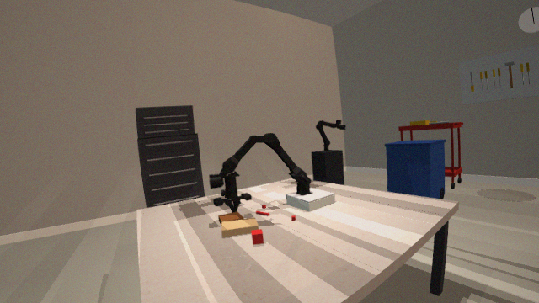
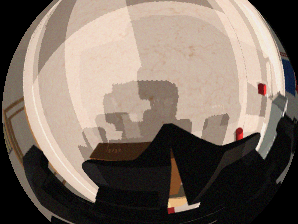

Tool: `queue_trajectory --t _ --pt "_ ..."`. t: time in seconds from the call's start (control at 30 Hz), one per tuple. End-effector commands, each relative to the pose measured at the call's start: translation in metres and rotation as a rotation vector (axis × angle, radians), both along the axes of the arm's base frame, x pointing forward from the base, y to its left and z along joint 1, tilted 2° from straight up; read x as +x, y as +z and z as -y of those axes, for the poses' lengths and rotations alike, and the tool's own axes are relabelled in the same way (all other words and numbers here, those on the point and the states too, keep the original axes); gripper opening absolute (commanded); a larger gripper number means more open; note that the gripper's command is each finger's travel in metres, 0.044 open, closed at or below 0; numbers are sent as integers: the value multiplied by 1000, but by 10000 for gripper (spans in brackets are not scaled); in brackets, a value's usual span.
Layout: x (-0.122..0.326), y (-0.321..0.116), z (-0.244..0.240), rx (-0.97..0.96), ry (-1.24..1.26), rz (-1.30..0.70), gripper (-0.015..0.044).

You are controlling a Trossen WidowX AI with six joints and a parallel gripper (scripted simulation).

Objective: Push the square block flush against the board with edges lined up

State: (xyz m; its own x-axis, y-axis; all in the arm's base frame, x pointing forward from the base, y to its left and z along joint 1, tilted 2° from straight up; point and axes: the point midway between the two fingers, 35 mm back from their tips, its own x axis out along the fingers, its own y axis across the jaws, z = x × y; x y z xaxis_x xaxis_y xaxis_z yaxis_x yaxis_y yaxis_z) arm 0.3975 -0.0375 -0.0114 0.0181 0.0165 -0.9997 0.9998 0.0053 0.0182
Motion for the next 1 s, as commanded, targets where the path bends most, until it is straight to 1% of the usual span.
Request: queue_trajectory --t 0.0,0.97 --pt "1 0 -8 5 -2 2 0" --pt "5 1 -50 8 -2 2 0"
